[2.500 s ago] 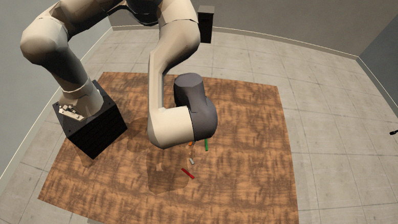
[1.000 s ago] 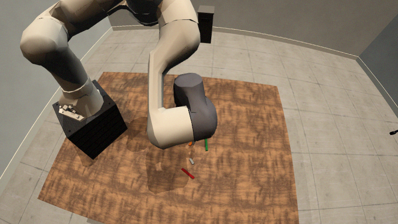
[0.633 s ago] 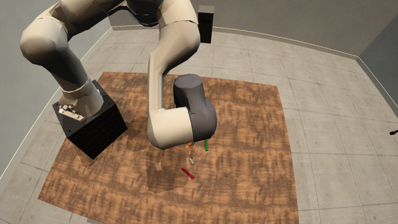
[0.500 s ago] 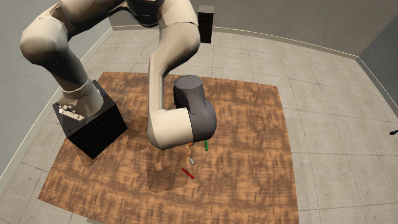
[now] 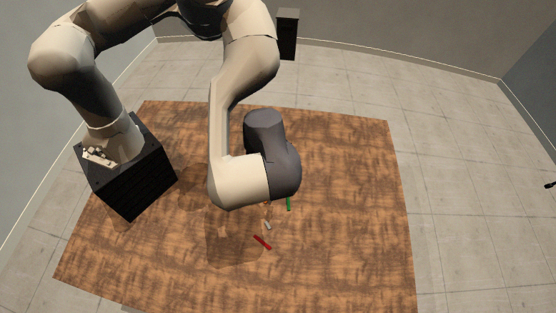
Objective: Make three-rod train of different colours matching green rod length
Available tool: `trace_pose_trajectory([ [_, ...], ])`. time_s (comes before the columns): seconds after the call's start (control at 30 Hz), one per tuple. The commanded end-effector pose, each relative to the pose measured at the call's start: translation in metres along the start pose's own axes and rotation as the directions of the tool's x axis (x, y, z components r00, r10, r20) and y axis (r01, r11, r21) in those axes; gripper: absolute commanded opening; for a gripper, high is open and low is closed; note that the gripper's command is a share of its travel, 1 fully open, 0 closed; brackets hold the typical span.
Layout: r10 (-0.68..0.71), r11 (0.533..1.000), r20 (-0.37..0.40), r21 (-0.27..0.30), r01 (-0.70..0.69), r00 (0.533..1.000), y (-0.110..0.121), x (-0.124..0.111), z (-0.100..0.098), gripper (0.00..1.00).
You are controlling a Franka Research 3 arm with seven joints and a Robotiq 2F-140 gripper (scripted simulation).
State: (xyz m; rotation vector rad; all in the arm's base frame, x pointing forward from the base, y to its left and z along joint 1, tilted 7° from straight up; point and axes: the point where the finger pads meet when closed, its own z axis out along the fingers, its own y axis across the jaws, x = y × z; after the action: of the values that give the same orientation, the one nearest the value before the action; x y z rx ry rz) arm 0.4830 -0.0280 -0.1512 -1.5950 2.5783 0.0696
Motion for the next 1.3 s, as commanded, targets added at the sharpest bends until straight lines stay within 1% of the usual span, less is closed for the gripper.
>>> trace_pose_trajectory([
  [0.0, -0.005, 1.000, 0.000, 0.004, 0.005, 1.000, -0.0018, 0.0004, 0.0010, 0.15],
  [1.1, -0.005, 1.000, 0.000, 0.004, 0.005, 1.000, -0.0018, 0.0004, 0.0010, 0.15],
  [1.13, -0.005, 1.000, 0.000, 0.004, 0.005, 1.000, -0.0018, 0.0004, 0.0010, 0.03],
  [1.27, -0.005, 1.000, 0.000, 0.004, 0.005, 1.000, -0.0018, 0.0004, 0.0010, 0.03],
])
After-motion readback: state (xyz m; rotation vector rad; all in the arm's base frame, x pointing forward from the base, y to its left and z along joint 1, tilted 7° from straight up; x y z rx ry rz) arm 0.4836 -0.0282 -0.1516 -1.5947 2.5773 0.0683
